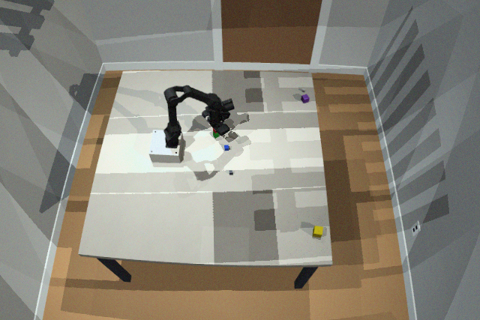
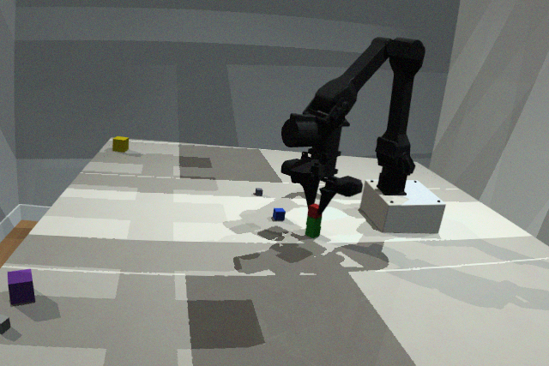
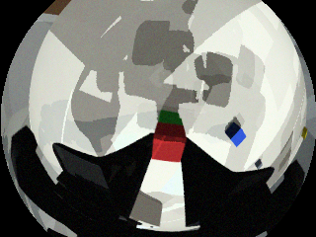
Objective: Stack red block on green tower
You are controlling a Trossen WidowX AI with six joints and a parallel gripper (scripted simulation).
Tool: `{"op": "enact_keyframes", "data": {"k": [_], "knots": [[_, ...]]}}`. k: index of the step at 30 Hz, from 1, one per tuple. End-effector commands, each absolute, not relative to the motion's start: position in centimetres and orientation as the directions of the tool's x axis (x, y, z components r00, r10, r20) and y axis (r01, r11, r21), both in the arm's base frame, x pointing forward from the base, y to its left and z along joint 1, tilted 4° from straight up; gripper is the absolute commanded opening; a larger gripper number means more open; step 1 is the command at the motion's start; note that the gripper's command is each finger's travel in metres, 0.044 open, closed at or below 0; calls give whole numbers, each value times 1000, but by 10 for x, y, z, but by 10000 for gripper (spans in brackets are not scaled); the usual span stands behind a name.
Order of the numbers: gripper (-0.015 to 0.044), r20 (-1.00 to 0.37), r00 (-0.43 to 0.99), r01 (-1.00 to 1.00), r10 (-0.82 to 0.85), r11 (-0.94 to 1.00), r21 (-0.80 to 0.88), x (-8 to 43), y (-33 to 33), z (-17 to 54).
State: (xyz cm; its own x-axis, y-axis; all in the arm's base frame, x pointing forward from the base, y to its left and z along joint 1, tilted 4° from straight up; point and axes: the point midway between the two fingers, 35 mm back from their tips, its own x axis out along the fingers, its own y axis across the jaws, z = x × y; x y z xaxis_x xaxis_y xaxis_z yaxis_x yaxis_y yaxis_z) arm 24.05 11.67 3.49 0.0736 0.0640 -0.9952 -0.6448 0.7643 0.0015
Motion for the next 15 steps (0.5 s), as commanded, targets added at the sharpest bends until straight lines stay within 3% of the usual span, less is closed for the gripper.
{"op": "enact_keyframes", "data": {"k": [1,10,15], "knots": [[210,-995,73,-645,64,764,2,240,117,34],[440,-995,73,-645,64,764,2,240,117,34],[440,-995,73,-645,64,764,2,240,117,34]]}}
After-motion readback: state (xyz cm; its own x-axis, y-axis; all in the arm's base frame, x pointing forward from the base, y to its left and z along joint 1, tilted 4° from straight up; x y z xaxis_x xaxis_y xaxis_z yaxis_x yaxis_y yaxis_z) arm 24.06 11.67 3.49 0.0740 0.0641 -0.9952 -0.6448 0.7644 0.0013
